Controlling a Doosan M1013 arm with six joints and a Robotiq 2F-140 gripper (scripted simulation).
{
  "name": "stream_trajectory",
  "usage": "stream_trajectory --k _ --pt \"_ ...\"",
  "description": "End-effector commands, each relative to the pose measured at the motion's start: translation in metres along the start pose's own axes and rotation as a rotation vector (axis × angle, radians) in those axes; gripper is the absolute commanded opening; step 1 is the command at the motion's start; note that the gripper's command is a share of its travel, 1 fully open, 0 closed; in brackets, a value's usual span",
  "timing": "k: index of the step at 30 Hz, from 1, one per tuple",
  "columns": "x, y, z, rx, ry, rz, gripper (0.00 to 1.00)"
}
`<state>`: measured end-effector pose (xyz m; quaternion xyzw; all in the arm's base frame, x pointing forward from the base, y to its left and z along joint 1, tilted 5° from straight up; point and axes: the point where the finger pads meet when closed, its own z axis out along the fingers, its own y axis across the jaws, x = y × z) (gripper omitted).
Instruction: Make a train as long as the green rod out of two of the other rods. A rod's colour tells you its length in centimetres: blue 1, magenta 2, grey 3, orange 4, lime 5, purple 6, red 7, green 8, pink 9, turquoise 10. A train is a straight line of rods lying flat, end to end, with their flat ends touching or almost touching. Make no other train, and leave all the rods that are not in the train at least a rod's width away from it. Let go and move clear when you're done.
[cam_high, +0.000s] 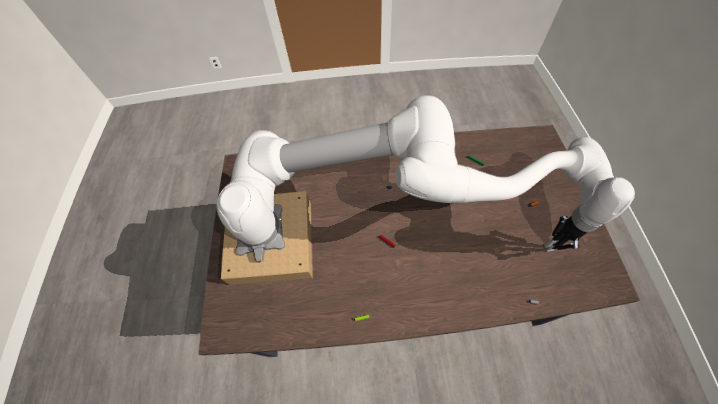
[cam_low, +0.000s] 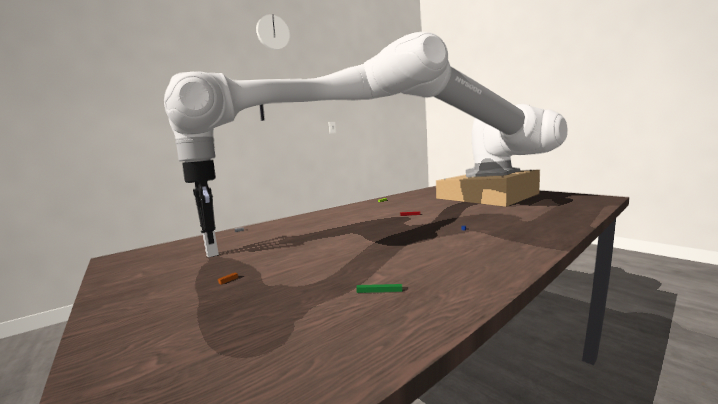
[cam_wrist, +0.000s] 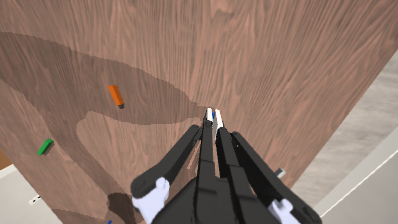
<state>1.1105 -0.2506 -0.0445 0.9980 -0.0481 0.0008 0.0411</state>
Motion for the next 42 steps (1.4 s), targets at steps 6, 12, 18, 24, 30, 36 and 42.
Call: stream_trajectory --k 6,12,18,24,30,36,42 --pt "0.000 0.000 -0.018 0.000 0.000 0.000 0.12" --pt "0.000 0.000 -0.064 0.000 0.000 0.000 0.12" --pt "0.000 0.000 -0.088 0.000 0.000 0.000 0.12" --pt "0.000 0.000 -0.100 0.000 0.000 0.000 0.12" --pt "0.000 0.000 -0.100 0.000 0.000 0.000 0.12" --pt "-0.001 -0.010 -0.101 0.000 0.000 0.011 0.12" --pt "-0.016 -0.091 -0.105 0.000 0.000 0.106 0.12"
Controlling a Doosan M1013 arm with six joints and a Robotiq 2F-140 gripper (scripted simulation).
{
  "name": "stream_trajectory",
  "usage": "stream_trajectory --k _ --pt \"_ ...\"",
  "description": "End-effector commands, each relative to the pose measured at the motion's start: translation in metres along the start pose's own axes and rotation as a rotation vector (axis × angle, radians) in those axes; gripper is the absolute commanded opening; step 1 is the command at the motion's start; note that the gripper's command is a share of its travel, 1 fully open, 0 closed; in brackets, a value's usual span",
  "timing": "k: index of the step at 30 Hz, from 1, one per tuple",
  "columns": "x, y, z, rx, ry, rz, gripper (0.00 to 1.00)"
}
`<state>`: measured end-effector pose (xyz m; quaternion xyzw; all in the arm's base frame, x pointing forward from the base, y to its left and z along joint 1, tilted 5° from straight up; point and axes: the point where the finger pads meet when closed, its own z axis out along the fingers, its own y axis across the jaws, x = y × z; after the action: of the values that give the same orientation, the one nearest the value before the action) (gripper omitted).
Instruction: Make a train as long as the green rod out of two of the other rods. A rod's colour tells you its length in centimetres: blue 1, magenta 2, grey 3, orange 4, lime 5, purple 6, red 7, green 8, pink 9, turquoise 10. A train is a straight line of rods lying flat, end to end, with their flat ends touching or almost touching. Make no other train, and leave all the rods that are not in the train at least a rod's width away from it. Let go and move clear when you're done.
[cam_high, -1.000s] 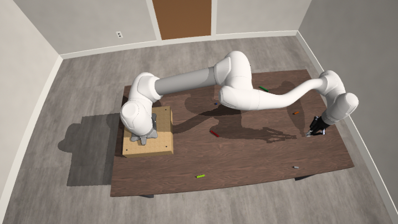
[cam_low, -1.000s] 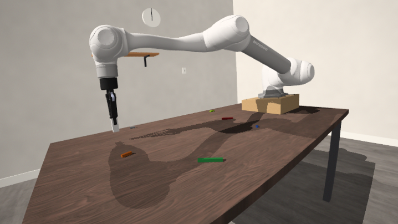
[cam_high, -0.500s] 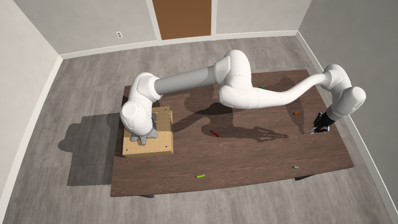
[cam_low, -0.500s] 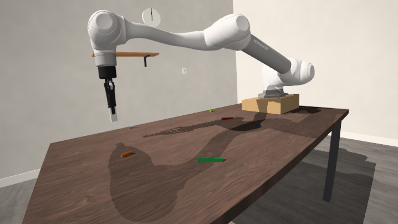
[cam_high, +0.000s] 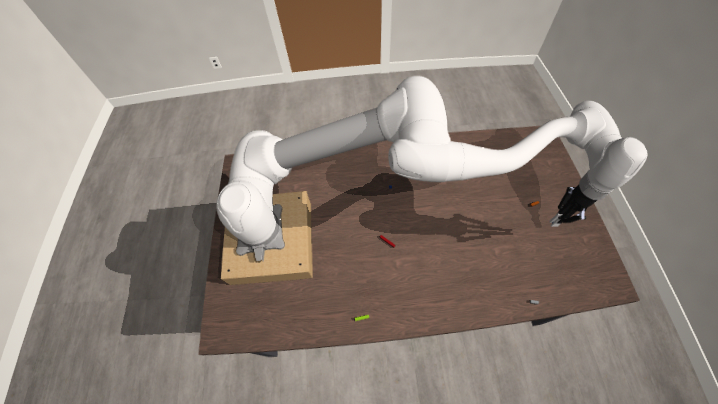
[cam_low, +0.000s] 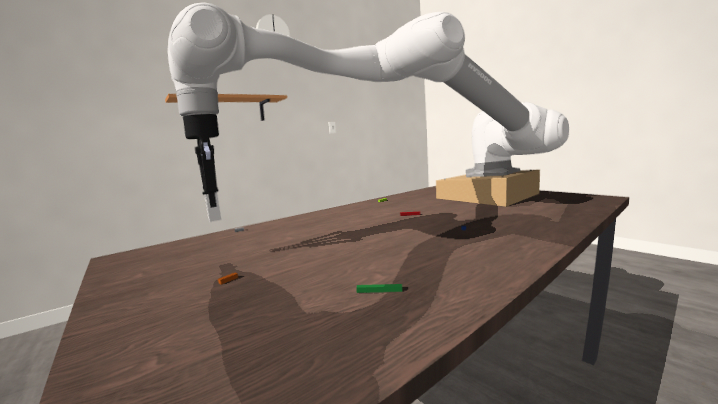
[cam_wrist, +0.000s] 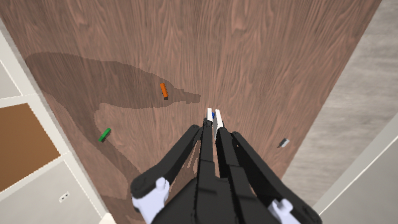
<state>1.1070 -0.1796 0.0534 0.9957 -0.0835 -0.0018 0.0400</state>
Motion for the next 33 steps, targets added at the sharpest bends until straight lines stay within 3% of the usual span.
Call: stream_trajectory --k 1,7,9,10,22,24,26,27,33 --pt "-0.012 -0.040 -0.002 -0.001 0.008 0.051 0.12" --pt "-0.042 -0.111 -0.005 0.000 0.008 0.139 0.12" --pt "-0.042 -0.111 -0.005 0.000 0.008 0.139 0.12" --pt "-0.059 -0.141 -0.006 0.000 0.009 0.179 0.12" --pt "-0.143 -0.254 -0.007 0.001 0.009 0.341 0.12" --pt "-0.161 -0.272 -0.007 0.001 0.009 0.371 0.12" --pt "-0.161 -0.272 -0.007 0.001 0.009 0.371 0.12" --pt "-0.186 -0.296 -0.006 0.001 0.009 0.411 0.12" --pt "-0.237 -0.335 -0.004 0.001 0.009 0.485 0.12"
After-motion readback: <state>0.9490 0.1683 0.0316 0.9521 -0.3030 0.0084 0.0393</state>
